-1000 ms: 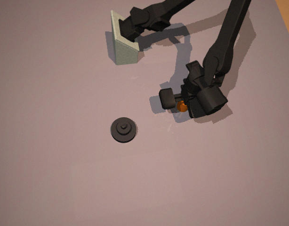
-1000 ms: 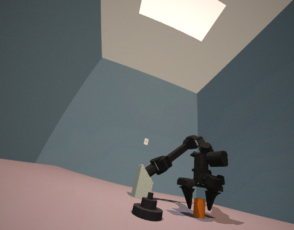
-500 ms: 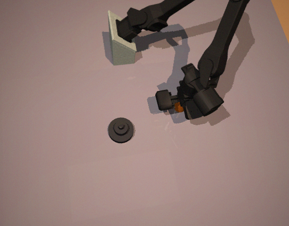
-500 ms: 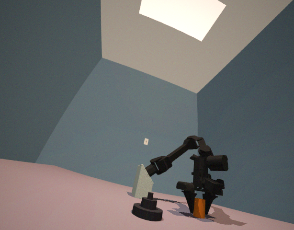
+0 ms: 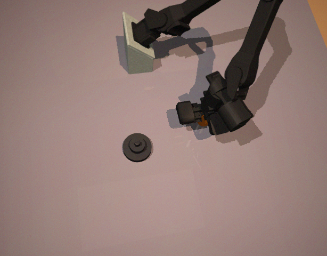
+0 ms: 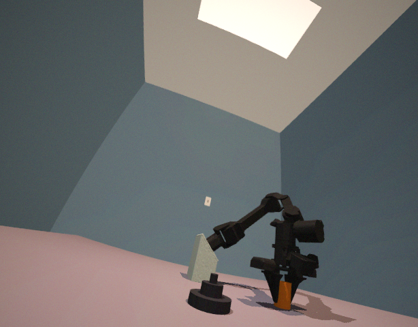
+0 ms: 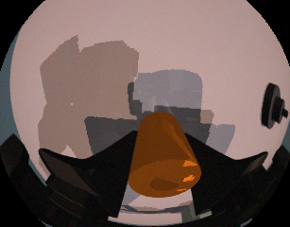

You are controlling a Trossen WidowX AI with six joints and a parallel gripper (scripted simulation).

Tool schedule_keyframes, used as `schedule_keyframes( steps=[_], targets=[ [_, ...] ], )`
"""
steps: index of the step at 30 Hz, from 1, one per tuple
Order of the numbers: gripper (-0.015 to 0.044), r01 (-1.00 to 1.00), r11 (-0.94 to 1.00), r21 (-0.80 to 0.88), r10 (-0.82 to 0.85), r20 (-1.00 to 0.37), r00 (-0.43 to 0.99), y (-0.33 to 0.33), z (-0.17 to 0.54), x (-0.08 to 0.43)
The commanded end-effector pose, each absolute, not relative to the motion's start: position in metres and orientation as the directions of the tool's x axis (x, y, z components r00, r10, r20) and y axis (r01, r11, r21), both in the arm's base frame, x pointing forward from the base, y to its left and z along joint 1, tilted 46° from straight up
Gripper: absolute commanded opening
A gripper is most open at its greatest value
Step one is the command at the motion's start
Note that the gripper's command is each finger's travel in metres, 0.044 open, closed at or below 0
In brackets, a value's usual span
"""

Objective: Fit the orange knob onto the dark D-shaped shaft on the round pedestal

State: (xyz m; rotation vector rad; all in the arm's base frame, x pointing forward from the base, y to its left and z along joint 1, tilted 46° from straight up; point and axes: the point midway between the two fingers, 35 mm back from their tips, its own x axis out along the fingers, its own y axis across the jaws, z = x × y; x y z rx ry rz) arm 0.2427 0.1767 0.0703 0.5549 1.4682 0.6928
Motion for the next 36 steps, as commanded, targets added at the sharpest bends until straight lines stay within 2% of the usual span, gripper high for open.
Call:
schedule_keyframes(
  steps=[1, 23, 36],
  targets=[
    [0.0000, -0.088, 0.700, 0.709, 0.711, -0.703, -0.013, 0.167, 0.077, 0.249],
    [0.0000, -0.080, 0.696, 0.713, 0.715, -0.699, -0.014, 0.077, 0.164, 0.248],
    [0.0000, -0.080, 0.701, 0.709, 0.710, -0.704, -0.014, 0.065, 0.146, 0.262]
  ],
)
